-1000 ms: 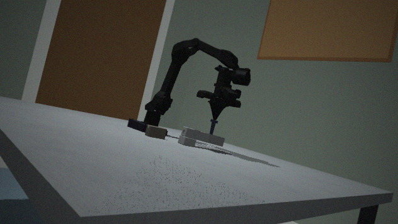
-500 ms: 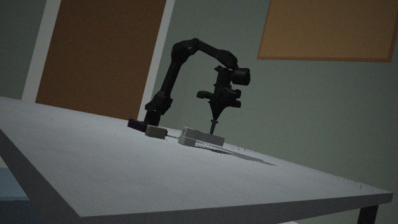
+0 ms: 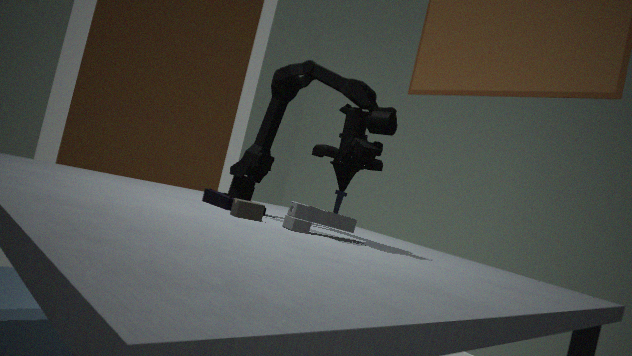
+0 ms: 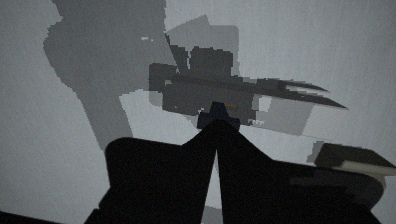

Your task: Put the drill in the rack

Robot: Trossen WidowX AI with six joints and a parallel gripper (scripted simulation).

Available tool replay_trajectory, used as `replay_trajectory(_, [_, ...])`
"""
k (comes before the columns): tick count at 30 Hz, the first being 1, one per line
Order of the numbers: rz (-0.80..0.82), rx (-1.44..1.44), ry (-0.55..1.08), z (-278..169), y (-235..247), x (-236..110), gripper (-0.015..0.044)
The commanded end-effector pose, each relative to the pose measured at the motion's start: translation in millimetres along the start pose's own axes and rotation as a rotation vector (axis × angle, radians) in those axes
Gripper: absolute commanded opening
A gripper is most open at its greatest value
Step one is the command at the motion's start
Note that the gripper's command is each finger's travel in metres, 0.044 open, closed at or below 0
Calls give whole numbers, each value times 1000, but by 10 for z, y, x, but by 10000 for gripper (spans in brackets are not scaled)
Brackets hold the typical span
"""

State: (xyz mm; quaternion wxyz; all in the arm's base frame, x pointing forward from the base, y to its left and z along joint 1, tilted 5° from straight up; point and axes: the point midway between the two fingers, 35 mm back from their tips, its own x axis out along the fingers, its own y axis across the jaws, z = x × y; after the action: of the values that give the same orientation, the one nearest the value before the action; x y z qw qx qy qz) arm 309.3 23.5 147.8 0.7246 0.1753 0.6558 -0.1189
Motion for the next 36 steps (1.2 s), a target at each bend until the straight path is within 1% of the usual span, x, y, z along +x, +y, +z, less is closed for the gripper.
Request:
replay_trajectory(1, [-6,-3,23,-41,-6,99,0])
replay_trajectory(36, [-6,-3,24,-91,-2,218,0])
